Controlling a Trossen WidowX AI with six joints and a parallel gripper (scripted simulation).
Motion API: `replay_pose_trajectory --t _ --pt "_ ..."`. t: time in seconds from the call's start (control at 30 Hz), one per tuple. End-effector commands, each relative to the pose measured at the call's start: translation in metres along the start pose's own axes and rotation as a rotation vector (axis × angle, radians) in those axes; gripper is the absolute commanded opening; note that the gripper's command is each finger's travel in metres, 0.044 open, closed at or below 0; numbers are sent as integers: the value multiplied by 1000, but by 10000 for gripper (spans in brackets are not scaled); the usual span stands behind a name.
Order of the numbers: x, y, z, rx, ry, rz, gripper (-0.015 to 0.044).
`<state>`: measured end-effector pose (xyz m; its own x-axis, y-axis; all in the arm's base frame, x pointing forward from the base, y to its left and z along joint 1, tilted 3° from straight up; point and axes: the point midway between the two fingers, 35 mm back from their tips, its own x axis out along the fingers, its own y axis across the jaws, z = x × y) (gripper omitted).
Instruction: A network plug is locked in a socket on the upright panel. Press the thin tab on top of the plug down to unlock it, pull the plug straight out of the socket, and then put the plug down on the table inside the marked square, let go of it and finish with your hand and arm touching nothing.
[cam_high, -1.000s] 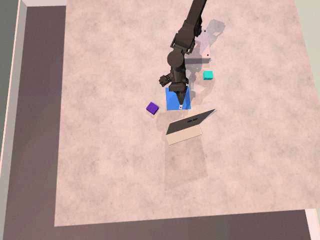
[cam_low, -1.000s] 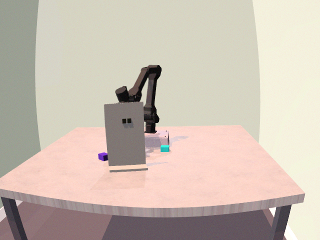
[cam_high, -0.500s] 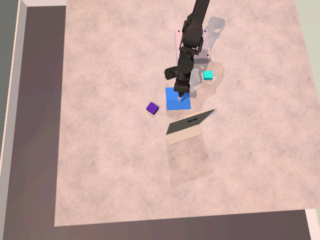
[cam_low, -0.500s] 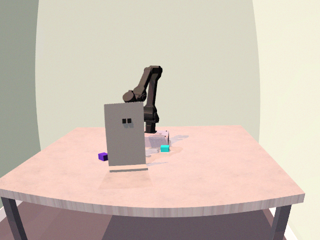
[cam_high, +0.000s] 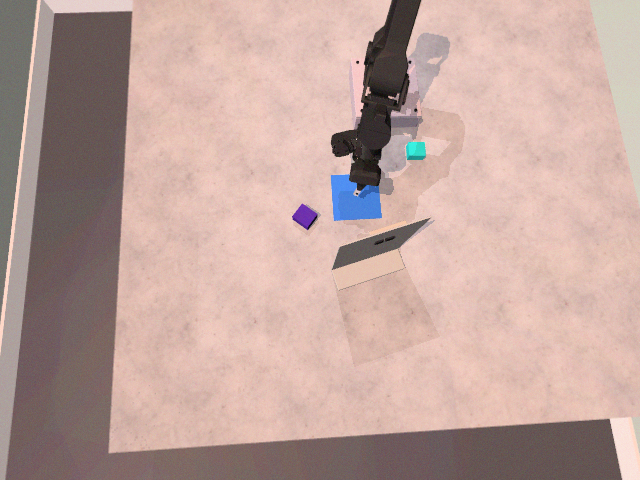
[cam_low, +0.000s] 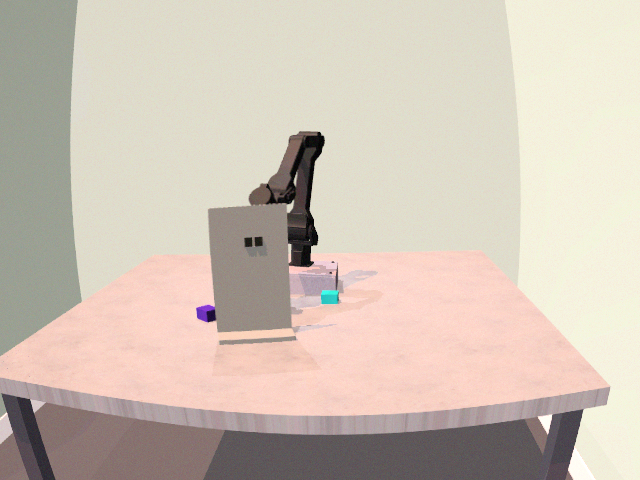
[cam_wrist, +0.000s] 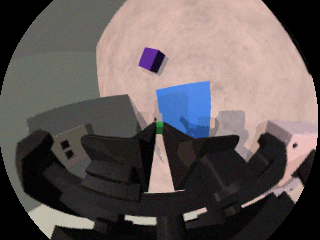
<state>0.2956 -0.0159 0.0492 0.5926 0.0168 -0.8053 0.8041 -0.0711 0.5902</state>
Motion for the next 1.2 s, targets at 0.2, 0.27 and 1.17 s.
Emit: replay_pose_trajectory --t 0.2,0.27,1.17 --pt "12 -10 1 -5 -4 -13 0" --pt "15 -12 1 -5 -4 -13 0" --pt "41 -32 1 -3 -1 -15 0"
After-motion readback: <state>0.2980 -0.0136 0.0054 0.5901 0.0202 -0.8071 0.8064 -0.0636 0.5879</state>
